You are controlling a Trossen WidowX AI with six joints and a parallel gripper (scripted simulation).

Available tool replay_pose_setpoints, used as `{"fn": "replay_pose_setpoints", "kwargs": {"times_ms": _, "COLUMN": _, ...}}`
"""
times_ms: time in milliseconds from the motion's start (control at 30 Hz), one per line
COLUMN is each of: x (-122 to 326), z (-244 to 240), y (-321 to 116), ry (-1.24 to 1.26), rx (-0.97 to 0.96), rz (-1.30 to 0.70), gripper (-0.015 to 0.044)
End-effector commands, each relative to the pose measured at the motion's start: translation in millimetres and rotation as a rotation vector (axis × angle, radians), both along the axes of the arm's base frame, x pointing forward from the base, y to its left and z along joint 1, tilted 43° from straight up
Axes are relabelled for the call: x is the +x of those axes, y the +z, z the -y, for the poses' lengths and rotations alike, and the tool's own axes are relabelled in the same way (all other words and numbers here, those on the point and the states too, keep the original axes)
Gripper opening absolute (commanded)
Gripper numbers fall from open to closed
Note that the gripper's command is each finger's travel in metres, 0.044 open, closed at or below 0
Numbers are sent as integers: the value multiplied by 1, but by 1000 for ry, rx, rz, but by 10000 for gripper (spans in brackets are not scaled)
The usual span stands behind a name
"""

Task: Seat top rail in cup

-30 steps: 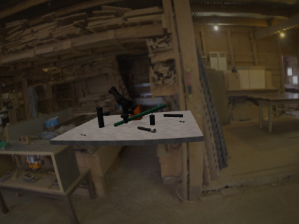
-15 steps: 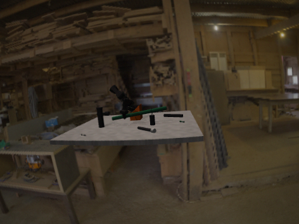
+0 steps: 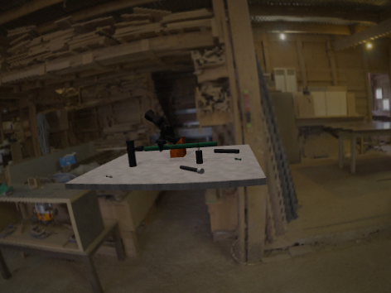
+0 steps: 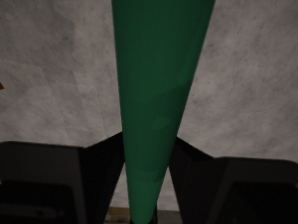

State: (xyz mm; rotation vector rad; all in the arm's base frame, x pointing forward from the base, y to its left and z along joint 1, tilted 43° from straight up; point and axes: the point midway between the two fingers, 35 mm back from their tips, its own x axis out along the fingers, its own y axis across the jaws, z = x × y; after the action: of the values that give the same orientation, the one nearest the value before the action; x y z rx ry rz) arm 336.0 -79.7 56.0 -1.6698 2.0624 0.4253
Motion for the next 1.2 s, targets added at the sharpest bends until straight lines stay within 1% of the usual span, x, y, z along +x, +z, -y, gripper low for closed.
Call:
{"fn": "replay_pose_setpoints", "kwargs": {"times_ms": 0, "x": 1, "z": 0, "y": 0, "ry": 6, "rx": -2, "rz": 0, "gripper": 0}}
{"fn": "replay_pose_setpoints", "kwargs": {"times_ms": 1167, "x": 5, "z": -2, "y": 9, "ry": 6, "rx": -2, "rz": 0, "gripper": 0}}
